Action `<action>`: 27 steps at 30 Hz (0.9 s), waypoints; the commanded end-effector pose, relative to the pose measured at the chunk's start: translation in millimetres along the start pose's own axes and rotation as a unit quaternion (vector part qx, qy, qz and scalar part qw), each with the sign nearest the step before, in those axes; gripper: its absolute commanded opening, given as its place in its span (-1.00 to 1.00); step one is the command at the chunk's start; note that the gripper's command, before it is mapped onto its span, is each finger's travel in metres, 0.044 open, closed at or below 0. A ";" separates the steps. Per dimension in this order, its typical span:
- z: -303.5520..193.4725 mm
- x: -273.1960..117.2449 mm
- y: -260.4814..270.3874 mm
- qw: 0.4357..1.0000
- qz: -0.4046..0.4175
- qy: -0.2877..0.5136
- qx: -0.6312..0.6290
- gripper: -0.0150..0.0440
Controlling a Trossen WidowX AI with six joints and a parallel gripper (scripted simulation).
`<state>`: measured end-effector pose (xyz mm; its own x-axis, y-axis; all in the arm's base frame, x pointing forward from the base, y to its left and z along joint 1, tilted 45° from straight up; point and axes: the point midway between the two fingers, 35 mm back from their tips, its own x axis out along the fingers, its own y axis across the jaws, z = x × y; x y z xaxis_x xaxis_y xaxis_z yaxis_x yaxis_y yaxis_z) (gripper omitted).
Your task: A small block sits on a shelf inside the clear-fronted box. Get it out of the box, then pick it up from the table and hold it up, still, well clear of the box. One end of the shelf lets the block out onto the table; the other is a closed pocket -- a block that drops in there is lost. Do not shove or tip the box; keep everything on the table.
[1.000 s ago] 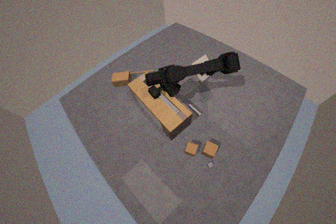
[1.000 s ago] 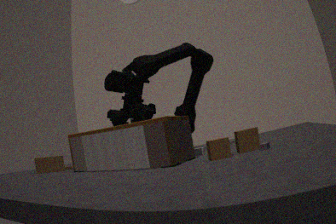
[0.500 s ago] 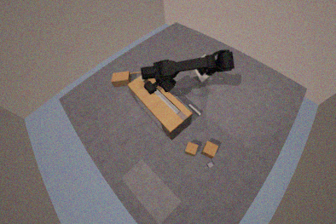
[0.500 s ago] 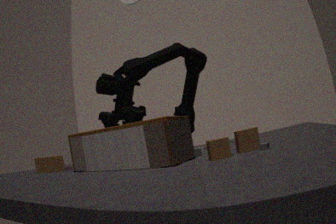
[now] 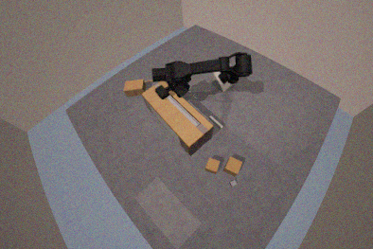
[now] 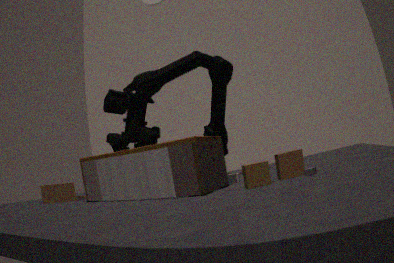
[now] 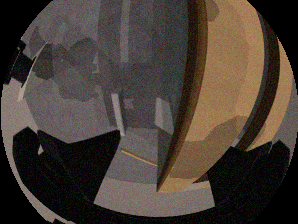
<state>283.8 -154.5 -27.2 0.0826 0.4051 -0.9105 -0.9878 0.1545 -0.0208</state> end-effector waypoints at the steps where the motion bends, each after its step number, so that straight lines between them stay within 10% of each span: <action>1: -5.9 3.7 -2.0 1.000 0.001 0.002 -0.004 0.86; 20: -25.2 -58.1 -3.3 1.000 -0.020 0.000 0.023 0.69; 27: -30.1 -58.6 1.9 0.926 -0.035 -0.044 0.372 0.47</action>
<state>278.1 -203.6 14.8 0.1483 0.4133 -0.8985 -0.8593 0.5036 0.0898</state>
